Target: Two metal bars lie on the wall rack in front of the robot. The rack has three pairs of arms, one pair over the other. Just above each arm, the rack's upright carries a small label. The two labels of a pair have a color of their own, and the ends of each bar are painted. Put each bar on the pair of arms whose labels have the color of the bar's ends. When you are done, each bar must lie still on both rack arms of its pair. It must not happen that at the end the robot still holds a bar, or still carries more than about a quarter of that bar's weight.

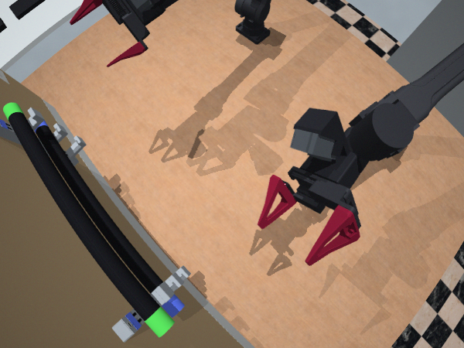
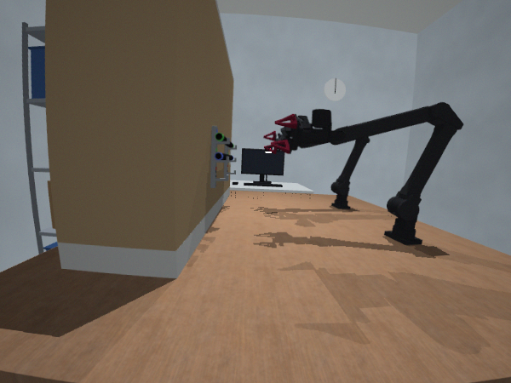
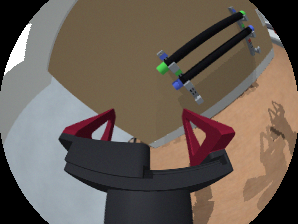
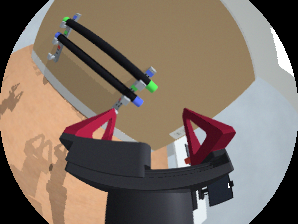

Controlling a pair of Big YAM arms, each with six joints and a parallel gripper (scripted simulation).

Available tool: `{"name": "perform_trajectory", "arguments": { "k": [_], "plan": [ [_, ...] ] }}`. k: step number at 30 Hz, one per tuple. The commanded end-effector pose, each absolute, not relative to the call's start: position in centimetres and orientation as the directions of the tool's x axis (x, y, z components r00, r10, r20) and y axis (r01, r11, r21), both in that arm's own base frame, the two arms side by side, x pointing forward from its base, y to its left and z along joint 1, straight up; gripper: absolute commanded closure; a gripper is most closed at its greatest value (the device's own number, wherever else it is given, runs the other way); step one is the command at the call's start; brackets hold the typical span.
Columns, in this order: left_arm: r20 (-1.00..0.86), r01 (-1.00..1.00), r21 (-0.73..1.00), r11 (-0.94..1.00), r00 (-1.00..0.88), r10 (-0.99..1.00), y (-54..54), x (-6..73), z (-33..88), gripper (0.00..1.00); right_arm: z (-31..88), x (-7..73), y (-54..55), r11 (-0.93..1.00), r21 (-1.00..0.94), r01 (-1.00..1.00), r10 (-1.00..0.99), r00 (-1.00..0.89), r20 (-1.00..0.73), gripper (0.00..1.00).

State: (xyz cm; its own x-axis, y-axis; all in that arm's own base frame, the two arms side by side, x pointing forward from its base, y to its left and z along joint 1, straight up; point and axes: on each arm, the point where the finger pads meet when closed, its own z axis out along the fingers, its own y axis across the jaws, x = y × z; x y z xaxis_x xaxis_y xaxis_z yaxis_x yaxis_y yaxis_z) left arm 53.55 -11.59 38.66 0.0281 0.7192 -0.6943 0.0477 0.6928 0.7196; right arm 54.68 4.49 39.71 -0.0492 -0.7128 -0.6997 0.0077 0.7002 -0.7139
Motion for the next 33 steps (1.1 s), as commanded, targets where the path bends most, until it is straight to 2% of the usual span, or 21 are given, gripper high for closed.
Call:
{"name": "perform_trajectory", "arguments": {
  "k": [1, 33],
  "plan": [
    [-0.646, 0.029, 0.763, 0.646, 0.067, 0.760, -12.9, 53.7, 39.4, 0.00, 39.4, 55.0, 5.5, 0.646, -0.763, 0.007, -0.762, -0.031, -0.646, 0.00],
    [-0.319, 0.019, 0.948, 0.319, 0.103, 0.942, -18.3, 54.4, 35.5, 0.00, 35.5, 56.2, 7.9, 0.320, -0.948, 0.005, -0.947, -0.040, -0.319, 0.00]
  ]
}}
